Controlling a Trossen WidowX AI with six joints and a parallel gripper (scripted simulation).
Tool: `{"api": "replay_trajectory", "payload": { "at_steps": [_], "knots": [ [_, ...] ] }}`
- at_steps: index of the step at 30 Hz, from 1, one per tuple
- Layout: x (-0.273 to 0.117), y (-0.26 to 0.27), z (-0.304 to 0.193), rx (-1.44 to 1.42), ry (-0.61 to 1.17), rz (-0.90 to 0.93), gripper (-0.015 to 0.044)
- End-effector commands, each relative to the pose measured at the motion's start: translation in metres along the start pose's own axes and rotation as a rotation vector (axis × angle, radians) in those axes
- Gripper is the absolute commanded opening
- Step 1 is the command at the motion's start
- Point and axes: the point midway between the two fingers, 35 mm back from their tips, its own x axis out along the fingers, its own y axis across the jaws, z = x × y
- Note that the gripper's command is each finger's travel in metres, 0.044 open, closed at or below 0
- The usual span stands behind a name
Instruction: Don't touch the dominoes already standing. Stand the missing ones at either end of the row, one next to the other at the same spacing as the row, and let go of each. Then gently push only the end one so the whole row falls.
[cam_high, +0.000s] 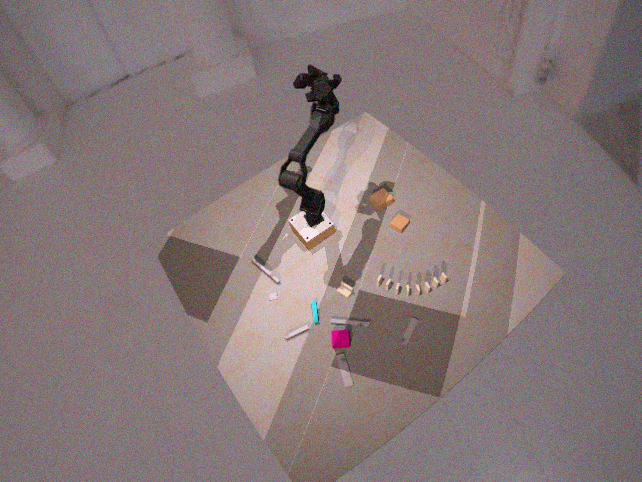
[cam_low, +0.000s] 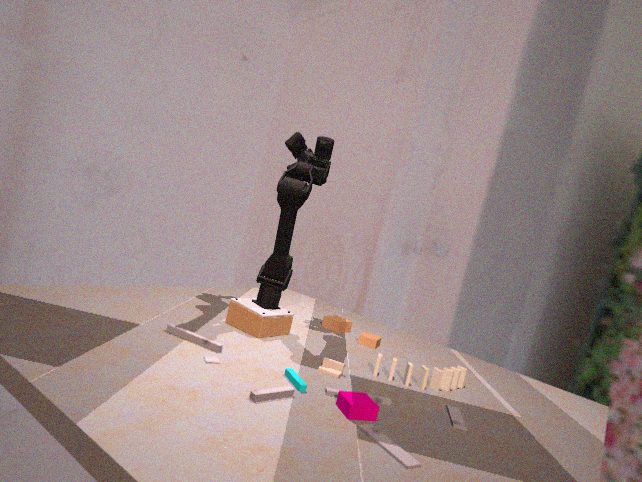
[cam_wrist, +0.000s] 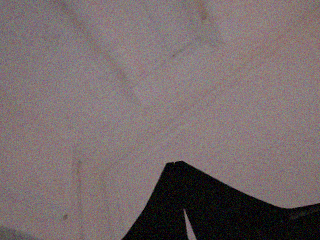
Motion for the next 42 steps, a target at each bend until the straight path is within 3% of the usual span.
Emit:
{"api": "replay_trajectory", "payload": {
  "at_steps": [1, 13, 25, 34, 42],
  "knots": [
    [-0.016, 0.047, -0.007, 0.165, 0.041, 0.148, 0.0000],
    [-0.120, 0.161, -0.046, 0.677, 0.388, 0.553, 0.0000],
    [-0.287, 0.234, -0.062, 1.082, 0.978, 0.837, 0.0000],
    [-0.437, 0.239, -0.041, 1.440, 1.676, 0.817, 0.0000],
    [-0.564, 0.198, 0.006, 1.596, 2.425, 0.507, 0.0000]
  ]
}}
